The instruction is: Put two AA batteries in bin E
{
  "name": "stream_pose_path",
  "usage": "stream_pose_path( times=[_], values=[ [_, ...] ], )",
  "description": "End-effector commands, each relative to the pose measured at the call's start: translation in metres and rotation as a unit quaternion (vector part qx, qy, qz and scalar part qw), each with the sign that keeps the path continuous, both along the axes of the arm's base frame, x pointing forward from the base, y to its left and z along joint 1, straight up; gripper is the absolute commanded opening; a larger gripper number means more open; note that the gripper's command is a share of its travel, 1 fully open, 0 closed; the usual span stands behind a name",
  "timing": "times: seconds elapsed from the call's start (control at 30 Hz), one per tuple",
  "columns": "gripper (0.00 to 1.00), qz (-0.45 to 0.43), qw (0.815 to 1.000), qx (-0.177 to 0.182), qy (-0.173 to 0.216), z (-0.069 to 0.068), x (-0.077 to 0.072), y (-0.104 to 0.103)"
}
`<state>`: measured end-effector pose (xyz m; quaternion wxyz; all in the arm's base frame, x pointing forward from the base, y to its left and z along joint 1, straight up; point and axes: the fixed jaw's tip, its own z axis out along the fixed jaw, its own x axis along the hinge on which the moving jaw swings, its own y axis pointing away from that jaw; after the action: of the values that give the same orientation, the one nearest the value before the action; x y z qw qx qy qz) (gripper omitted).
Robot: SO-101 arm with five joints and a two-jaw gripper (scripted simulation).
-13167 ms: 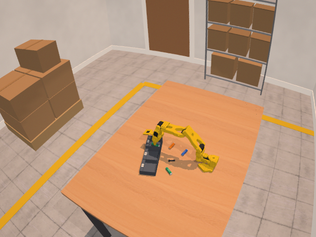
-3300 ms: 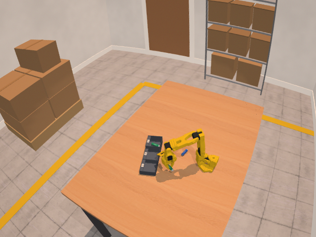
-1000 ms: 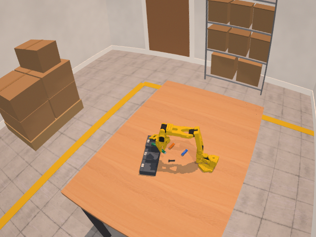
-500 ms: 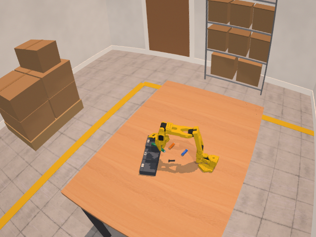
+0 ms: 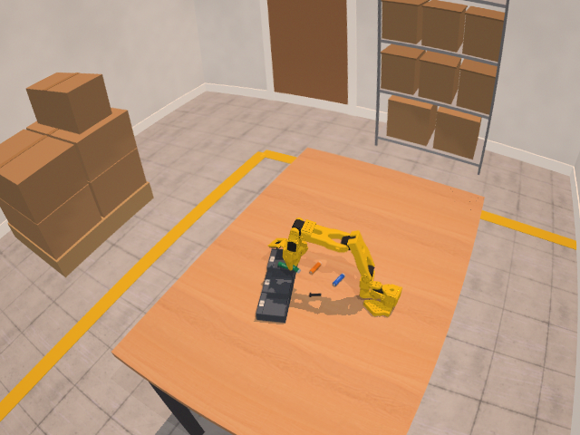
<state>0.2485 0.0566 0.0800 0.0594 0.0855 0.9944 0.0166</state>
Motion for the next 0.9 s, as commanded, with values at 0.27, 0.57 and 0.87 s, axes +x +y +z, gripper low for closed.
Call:
stream_pose_path(
  times=[0.27, 0.57, 0.87],
  values=[
    [0.0, 0.019, 0.999, 0.0, -0.045, 0.011, 0.018, -0.011],
    [0.0, 0.024, 0.998, -0.001, -0.052, 0.011, 0.022, -0.013],
    [0.0, 0.05, 0.995, -0.011, -0.083, 0.012, 0.039, -0.026]
  ],
)
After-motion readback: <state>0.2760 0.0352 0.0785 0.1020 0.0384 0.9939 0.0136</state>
